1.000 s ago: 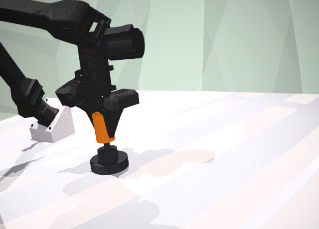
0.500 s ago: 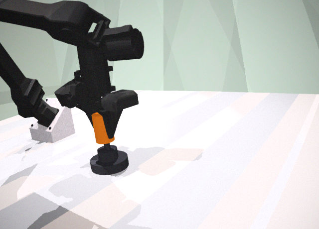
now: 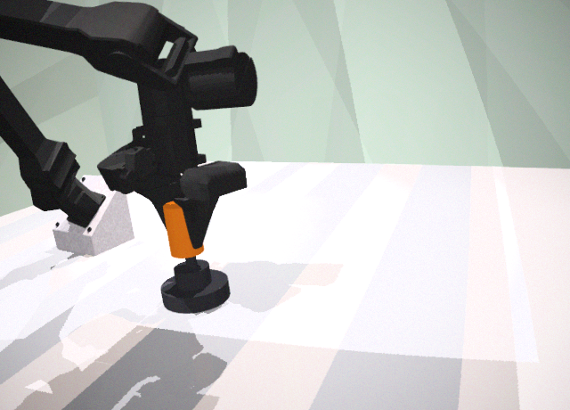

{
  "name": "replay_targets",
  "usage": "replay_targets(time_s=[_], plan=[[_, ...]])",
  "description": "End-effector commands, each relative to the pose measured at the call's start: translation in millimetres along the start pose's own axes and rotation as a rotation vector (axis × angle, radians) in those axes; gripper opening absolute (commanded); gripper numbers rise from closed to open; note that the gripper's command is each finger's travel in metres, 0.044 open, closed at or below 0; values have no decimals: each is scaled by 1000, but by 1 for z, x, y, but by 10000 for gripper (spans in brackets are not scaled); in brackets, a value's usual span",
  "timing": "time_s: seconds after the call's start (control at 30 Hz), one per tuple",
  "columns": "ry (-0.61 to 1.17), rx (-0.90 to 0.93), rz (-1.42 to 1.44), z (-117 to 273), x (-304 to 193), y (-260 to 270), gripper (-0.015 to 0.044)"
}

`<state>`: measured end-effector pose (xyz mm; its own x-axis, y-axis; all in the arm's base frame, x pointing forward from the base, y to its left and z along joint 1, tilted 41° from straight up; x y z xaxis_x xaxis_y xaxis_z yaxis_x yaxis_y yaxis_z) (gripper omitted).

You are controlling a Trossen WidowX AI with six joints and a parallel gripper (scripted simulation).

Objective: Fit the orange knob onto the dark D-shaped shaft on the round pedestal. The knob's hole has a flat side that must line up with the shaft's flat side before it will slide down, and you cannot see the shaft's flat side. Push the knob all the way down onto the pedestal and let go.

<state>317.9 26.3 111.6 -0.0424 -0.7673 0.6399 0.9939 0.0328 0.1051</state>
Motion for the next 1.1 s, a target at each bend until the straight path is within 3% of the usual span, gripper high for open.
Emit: replay_targets(time_s=[0.0,0.23,1.07], plan=[[2,6,-12,4,-1,1,0],[3,6,-212,5,-1,3,0],[3,6,-222,4,0,0,0]])
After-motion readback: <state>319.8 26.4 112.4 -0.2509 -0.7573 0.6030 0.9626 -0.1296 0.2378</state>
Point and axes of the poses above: the point midway between the two fingers, 35 mm back from their tips, its own z axis back along the fingers, its own y axis across the jaws, x = y × z, the point moved 3 cm from there along z, back along the fingers, and after that the axes turned 4 degrees about z, right-handed, at the moved point
